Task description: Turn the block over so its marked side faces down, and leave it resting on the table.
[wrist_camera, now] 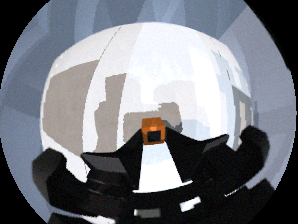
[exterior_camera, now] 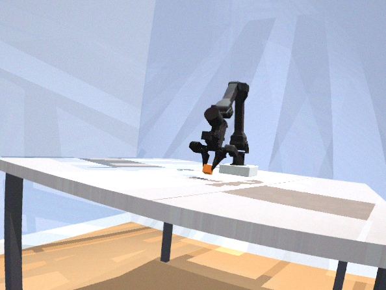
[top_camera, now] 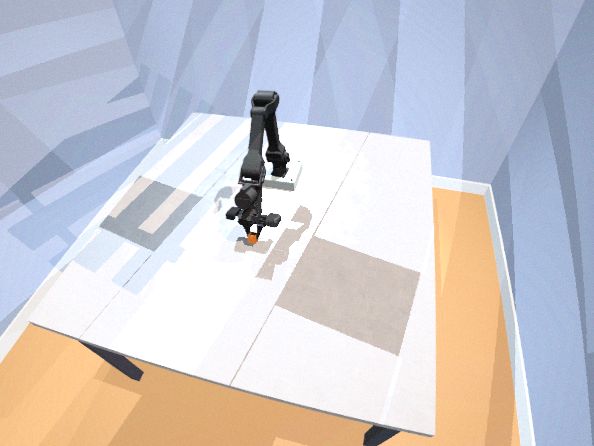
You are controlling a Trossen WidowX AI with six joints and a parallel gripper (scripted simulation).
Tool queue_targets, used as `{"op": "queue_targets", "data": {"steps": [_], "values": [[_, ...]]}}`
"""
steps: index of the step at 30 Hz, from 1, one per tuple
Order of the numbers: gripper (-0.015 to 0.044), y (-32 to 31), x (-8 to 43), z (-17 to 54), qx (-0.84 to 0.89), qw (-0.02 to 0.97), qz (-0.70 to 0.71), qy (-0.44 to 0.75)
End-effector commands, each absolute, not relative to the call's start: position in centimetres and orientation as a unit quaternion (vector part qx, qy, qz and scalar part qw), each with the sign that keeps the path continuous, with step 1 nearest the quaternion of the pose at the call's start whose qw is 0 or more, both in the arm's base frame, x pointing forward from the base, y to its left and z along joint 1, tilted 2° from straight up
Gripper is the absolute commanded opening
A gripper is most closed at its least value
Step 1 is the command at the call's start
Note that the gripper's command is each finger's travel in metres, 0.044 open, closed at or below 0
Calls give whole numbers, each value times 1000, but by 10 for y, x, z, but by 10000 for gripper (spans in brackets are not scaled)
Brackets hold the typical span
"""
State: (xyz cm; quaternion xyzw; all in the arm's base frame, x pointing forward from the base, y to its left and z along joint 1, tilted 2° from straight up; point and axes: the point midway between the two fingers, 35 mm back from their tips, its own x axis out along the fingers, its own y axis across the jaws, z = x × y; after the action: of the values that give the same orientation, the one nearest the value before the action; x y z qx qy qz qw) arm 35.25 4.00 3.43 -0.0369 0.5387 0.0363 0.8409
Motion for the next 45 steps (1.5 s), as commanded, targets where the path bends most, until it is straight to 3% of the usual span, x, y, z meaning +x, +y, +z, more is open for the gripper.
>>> {"op": "queue_targets", "data": {"steps": [1,45], "values": [[0,39,348,32,-40,855,37,516],[0,37,344,2,-28,966,46,251]]}}
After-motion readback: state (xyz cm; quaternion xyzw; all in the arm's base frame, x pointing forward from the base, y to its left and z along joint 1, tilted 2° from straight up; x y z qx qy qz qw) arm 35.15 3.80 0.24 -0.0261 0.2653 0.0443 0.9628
